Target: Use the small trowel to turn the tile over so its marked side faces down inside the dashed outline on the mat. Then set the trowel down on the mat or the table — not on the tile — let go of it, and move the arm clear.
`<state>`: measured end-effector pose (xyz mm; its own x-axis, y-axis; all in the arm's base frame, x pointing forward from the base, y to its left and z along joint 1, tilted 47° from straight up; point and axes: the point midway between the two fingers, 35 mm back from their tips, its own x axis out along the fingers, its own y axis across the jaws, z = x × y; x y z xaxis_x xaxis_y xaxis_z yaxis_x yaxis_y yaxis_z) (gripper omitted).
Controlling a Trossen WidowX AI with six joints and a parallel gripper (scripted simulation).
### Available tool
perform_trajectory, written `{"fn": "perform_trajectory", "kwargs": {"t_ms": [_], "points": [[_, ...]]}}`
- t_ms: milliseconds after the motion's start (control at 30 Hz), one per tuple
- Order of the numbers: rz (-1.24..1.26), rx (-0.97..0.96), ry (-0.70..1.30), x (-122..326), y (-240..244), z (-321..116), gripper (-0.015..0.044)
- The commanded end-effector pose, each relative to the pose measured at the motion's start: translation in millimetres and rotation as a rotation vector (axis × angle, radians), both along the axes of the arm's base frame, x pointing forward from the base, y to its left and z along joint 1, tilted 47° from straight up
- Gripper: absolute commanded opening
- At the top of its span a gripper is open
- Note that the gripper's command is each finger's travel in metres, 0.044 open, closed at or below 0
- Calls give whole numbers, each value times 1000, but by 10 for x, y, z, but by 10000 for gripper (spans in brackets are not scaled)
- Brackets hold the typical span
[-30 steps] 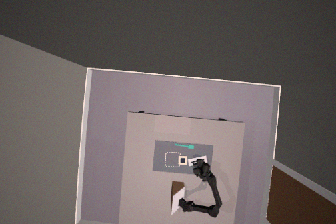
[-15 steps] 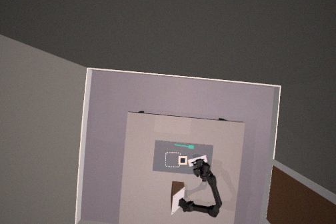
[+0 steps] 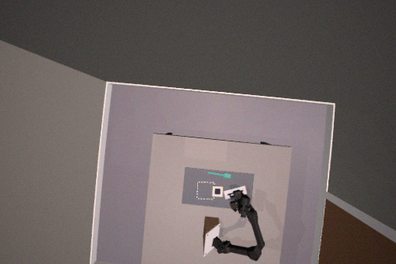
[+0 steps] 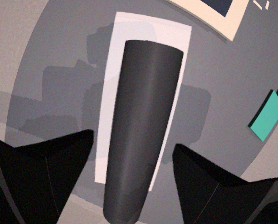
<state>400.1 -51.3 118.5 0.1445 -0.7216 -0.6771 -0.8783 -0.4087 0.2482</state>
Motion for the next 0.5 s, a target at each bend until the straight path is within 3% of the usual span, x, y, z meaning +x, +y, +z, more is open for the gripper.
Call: {"fn": "perform_trajectory", "kwargs": {"t_ms": [0,200,400,467], "points": [[3,-4,9,-5,-10,-5,270],[3,-2,9,-63,298,277,270],[3,-2,9,-68,316,295,270],[16,-1,10,-62,361,312,300]]}}
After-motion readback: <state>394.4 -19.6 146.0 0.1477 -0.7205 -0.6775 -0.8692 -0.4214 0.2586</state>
